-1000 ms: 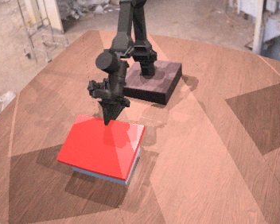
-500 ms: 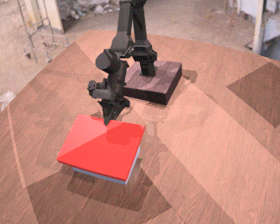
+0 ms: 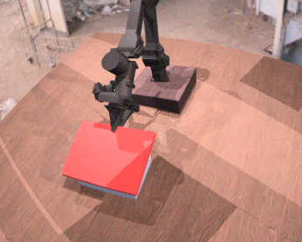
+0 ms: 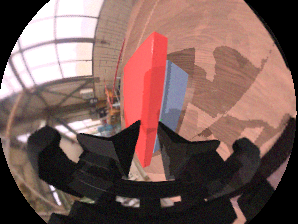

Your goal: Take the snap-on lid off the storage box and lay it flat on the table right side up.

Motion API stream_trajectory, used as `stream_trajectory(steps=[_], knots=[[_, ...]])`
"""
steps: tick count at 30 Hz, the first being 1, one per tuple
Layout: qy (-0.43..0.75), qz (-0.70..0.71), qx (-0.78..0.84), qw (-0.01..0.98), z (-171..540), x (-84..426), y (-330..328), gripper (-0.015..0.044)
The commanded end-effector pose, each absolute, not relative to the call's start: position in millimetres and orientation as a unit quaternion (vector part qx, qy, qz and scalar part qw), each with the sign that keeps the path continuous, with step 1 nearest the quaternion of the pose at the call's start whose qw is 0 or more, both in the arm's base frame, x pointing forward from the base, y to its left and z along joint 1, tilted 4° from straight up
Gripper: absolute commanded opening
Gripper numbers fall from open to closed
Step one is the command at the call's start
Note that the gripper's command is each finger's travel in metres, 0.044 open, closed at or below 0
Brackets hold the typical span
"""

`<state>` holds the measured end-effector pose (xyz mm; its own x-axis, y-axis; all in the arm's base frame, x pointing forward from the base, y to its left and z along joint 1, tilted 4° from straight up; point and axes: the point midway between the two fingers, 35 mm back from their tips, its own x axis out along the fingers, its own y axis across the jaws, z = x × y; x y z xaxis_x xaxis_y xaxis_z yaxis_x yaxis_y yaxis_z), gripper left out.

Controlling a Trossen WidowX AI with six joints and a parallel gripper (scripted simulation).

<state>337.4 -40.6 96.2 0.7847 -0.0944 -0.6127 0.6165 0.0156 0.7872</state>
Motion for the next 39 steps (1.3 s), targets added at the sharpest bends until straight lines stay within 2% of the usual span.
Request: stream_trajectory(steps=[1, 39], knots=[[0.198, -0.259, 0.653, 0.684, 103, 339, -40, 0.0000], [0.197, -0.258, 0.653, 0.684, 154, 363, -38, 0.0000]])
